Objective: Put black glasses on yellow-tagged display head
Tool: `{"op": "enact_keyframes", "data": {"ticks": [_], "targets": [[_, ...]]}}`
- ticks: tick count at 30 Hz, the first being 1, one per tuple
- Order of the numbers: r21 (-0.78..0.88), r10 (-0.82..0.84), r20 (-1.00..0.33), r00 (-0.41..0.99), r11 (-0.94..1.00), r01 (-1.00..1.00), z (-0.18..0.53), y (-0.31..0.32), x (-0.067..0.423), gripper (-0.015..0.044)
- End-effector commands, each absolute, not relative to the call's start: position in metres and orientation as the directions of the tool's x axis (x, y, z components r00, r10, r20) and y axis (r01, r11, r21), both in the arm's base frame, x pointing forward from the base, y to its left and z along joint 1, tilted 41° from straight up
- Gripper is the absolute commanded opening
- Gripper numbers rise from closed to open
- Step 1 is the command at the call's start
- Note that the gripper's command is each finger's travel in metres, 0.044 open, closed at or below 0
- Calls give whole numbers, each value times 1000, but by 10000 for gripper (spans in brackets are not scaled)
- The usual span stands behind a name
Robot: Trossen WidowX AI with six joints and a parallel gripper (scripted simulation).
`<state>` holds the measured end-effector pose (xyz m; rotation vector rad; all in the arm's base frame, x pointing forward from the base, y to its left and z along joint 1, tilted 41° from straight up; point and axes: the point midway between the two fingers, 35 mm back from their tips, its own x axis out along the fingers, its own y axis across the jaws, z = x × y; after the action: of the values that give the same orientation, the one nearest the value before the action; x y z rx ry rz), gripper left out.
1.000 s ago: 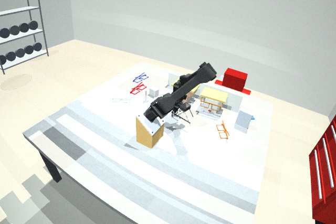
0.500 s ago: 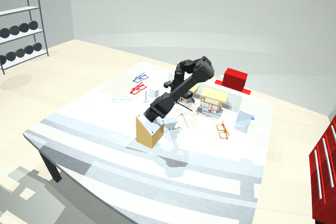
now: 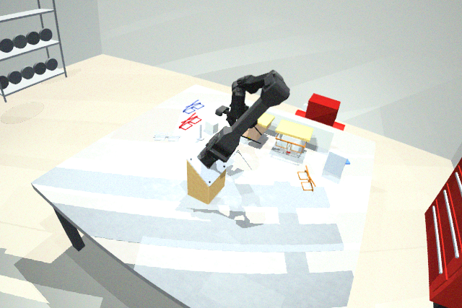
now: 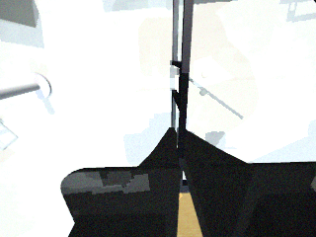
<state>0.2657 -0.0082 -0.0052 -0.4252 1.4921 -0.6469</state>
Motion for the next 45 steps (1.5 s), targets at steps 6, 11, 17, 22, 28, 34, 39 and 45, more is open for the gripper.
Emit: {"op": "enact_keyframes", "data": {"ticks": [6,11,17,22,28,34,39,45], "targets": [[-615,-618,-785,-37,785,-75,-33,33,271,0],[-599,-615,-787,-38,778,-193,-51,56,270,0],[-571,-616,-787,-40,752,-330,-73,83,265,0],[-542,-619,-784,-42,717,-438,-93,105,257,0],[-501,-626,-778,-44,661,-558,-117,128,244,0],[-465,-634,-772,-45,611,-641,-135,144,232,0],[-465,-634,-772,-45,611,-641,-141,140,232,0],[-466,-635,-771,-44,610,-640,-169,116,231,0]]}}
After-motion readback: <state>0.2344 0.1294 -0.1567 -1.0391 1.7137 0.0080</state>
